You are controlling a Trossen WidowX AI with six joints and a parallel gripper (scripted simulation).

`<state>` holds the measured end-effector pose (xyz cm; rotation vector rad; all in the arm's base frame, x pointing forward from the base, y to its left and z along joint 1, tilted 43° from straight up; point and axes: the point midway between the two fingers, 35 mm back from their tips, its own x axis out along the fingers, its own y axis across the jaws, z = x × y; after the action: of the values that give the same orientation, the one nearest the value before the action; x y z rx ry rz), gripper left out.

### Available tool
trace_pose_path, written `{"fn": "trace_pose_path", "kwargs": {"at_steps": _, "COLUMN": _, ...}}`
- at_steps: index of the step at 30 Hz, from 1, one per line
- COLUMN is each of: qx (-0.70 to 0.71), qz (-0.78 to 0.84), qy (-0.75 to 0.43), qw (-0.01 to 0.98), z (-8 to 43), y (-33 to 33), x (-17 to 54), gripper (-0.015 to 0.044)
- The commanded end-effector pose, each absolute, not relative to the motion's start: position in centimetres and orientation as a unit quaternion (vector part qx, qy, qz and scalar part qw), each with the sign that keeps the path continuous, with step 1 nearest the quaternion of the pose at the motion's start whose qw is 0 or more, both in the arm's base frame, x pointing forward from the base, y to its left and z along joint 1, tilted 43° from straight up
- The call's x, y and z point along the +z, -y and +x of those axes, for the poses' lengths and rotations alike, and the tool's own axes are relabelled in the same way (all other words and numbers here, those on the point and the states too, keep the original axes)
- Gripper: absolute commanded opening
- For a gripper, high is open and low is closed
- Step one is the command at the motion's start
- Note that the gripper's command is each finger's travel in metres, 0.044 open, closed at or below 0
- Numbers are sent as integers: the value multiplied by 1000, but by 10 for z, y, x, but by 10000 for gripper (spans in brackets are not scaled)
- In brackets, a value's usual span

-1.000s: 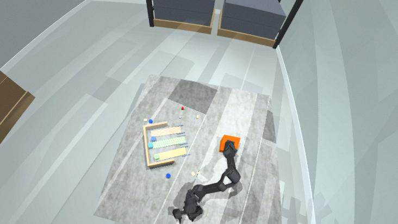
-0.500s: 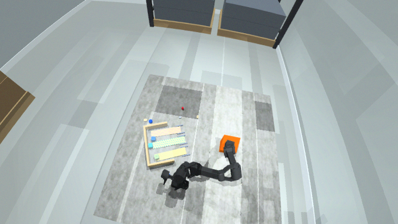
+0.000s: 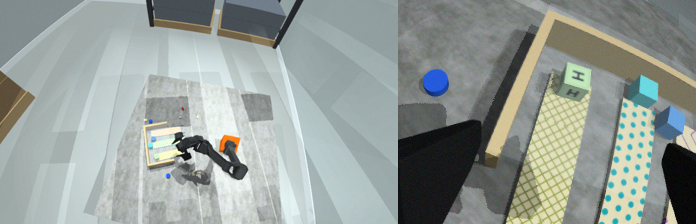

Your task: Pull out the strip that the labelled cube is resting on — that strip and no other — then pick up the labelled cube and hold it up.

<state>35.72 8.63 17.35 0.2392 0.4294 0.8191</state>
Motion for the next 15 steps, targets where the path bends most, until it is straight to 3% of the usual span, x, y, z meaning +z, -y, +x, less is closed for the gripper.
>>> {"fn": "trace_pose_path", "kwargs": {"at_steps": 1, "qx": 307, "qz": 213, "qy": -256, "qw": 892, "z": 337, "y": -24, "x": 144, "gripper": 400}}
{"fn": "trace_pose_path", "kwargs": {"at_steps": 6, "qx": 222, "qz": 308, "qy": -279, "qw": 882, "z": 310, "y": 24, "x": 121, "gripper": 400}}
{"fn": "trace_pose_path", "kwargs": {"at_steps": 15, "qx": 219, "qz": 311, "qy": -279, "qw": 881, "z": 309, "y": 26, "x": 120, "gripper": 400}}
